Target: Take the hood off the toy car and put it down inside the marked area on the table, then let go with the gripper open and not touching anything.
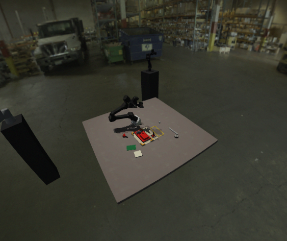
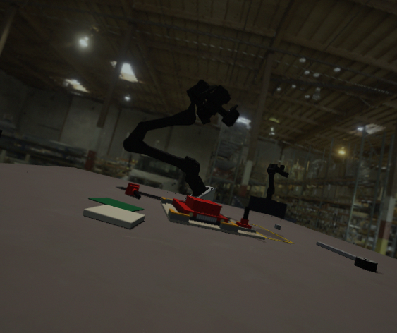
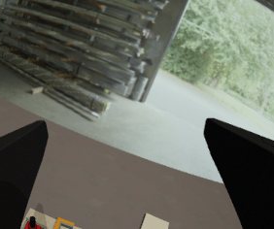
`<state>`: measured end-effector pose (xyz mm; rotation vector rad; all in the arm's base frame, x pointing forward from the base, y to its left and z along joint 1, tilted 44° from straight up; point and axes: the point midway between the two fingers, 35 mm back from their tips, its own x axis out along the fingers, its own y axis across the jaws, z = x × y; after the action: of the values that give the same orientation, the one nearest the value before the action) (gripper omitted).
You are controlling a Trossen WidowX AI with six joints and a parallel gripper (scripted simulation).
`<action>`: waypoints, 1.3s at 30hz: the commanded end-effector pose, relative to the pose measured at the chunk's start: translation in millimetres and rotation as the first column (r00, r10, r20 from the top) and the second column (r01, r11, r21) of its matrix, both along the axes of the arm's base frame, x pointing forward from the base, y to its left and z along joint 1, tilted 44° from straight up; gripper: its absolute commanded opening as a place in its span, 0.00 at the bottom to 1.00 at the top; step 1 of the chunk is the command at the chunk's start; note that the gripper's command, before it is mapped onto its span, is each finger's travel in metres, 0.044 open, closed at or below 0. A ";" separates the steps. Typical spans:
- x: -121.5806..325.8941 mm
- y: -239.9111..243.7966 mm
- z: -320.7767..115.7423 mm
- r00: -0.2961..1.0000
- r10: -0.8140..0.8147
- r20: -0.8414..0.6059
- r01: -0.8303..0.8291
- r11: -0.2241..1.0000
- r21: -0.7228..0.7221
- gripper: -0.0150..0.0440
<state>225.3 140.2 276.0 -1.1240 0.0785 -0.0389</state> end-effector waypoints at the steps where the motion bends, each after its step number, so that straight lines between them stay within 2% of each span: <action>1: 56.0 -13.6 -35.0 0.960 -0.172 -0.221 0.176 0.984 -0.003 1.00; 8: 88.5 -46.9 -70.5 0.843 -0.349 -0.410 0.381 0.924 -0.003 1.00; 15: 104.5 -90.8 -104.9 0.637 -0.521 -0.568 0.618 0.785 -0.027 1.00; 21: 104.3 -135.4 -132.1 0.375 -0.640 -0.670 0.815 0.572 -0.090 1.00; 28: 89.2 -186.1 -154.9 0.011 -0.698 -0.716 0.950 0.231 -0.210 1.00; 39: 93.2 -193.1 -151.7 -0.006 -0.699 -0.716 0.953 0.213 -0.216 1.00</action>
<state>317.1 -49.1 122.5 -0.4878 1.5039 -0.7066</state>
